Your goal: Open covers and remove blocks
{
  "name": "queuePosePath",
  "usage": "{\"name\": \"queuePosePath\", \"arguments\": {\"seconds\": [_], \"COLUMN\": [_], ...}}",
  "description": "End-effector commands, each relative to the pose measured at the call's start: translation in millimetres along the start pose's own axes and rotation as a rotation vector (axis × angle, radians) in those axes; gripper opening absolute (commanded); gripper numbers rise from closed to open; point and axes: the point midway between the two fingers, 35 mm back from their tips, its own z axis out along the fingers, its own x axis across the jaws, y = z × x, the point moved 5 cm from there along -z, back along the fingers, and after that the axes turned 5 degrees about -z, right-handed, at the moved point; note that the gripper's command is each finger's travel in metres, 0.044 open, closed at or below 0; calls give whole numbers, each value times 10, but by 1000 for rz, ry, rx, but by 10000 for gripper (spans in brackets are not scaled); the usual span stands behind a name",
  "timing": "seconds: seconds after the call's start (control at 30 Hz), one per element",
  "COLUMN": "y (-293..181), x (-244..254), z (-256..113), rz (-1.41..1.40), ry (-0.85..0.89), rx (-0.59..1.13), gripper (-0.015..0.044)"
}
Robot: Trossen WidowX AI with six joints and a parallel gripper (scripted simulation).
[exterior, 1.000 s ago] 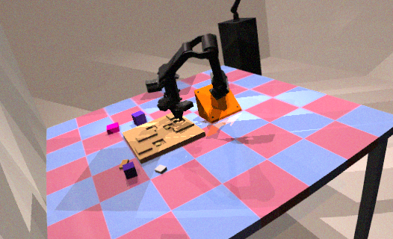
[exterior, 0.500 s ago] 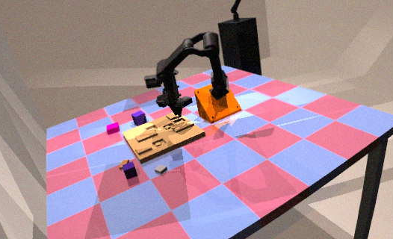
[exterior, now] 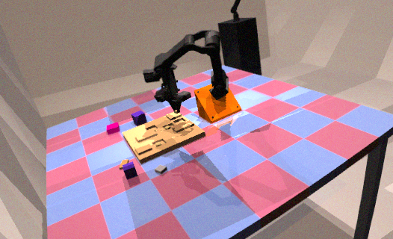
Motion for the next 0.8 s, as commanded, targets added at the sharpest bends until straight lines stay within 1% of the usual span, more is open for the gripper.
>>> {"name": "queuePosePath", "arguments": {"seconds": [0.0,0.3,0.4,0.77], "y": [6,-3,14,300], "x": [-10,1,10,173], "z": [-140,-359,-365,-391], "rz": [-7,-7,-7,-1], "ry": [-10,-10,-11,-35], "rx": [-1,-1,0,10], "gripper": [80,80,80,80]}}
